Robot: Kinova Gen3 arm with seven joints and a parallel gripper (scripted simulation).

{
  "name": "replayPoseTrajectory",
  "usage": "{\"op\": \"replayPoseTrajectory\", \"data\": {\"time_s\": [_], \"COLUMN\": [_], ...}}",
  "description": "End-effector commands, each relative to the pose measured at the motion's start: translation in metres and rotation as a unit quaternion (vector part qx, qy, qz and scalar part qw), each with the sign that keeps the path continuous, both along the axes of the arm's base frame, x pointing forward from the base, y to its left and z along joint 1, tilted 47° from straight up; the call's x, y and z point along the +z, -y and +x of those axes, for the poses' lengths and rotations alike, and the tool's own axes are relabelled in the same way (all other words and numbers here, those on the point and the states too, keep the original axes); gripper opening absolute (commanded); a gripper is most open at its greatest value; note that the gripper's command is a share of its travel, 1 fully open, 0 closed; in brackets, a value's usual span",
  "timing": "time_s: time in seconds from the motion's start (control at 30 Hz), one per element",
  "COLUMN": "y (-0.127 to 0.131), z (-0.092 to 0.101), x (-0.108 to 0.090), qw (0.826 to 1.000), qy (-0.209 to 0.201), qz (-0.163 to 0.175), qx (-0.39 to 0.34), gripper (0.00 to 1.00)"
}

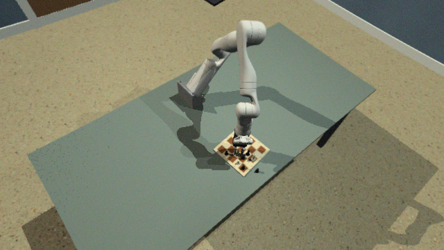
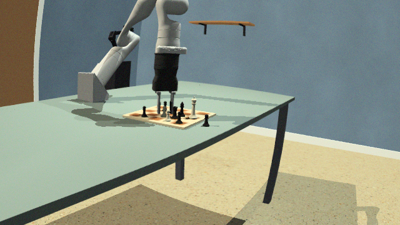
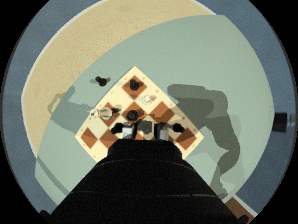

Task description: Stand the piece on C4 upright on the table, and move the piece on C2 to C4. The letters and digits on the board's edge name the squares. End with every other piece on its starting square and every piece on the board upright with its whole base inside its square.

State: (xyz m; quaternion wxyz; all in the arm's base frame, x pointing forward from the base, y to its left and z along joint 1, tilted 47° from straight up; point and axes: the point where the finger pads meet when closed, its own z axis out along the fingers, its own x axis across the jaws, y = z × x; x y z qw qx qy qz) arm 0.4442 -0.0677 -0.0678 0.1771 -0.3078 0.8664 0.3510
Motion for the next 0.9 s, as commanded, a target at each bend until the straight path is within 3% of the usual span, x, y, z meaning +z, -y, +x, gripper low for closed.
{"op": "replayPoseTrajectory", "data": {"time_s": [0.0, 0.37, 0.4, 0.87], "y": [-0.0024, -0.0024, -0.0024, -0.0024], "z": [0.0024, 0.0024, 0.0024, 0.0024], "x": [0.0000, 0.0000, 0.0000, 0.0000], "qw": [1.000, 1.000, 1.000, 1.000], "qy": [0.000, 0.000, 0.000, 0.000], "qz": [0.001, 0.001, 0.001, 0.001], "qx": [-0.005, -0.005, -0.005, -0.005], "gripper": [0.68, 0.68, 0.00, 0.00]}}
